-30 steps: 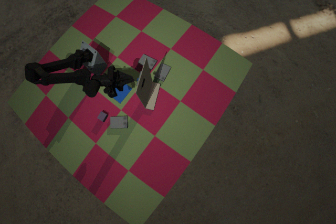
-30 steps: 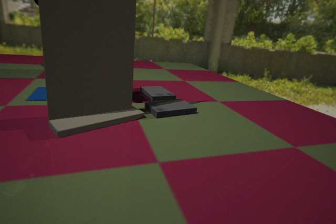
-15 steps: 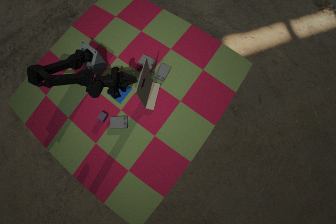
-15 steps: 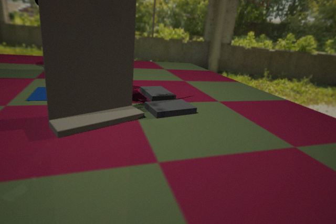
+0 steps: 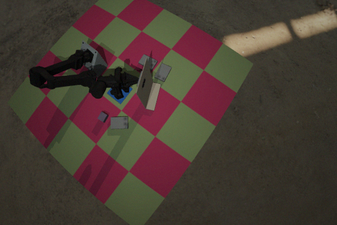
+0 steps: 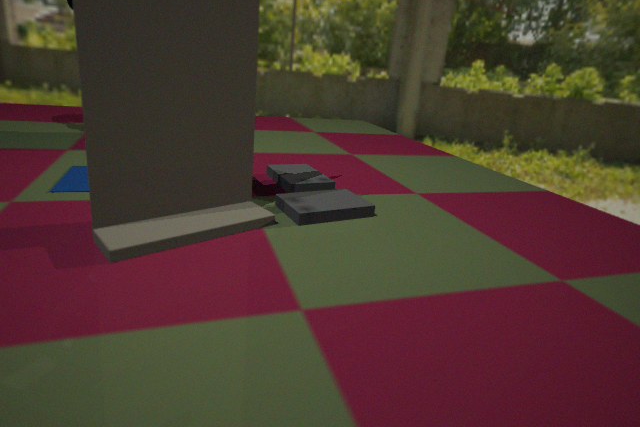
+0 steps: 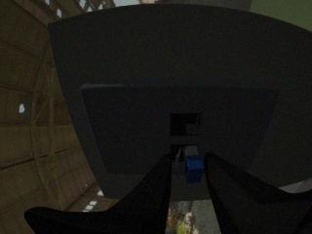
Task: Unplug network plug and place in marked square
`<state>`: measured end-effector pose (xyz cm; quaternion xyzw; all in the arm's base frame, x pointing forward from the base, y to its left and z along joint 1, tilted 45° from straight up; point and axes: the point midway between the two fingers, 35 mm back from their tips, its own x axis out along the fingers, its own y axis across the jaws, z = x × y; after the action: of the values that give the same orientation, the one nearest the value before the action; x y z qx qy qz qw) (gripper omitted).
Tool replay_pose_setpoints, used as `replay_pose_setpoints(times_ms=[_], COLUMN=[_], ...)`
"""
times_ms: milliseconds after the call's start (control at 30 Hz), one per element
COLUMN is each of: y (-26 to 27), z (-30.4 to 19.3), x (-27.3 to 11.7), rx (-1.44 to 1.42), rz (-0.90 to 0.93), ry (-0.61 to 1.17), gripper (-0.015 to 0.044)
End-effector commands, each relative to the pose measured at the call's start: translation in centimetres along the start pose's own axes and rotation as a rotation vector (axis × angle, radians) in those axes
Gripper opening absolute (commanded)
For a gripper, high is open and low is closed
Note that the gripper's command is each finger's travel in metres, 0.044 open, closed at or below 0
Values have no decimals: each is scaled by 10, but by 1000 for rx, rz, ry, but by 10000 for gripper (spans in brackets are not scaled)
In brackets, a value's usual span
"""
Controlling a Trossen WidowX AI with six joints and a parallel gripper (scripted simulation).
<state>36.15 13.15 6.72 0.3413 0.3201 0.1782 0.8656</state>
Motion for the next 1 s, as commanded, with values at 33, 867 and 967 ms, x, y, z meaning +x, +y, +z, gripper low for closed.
replay_pose_setpoints(times_ms=[33,867,967], y=[-1,-1,-1], z=[0,-1,-2], x=[1,-4,-5], rx=[7,7,7], rz=[-4,-4,-4], ry=[-1,-1,-1], gripper=[70,0,0])
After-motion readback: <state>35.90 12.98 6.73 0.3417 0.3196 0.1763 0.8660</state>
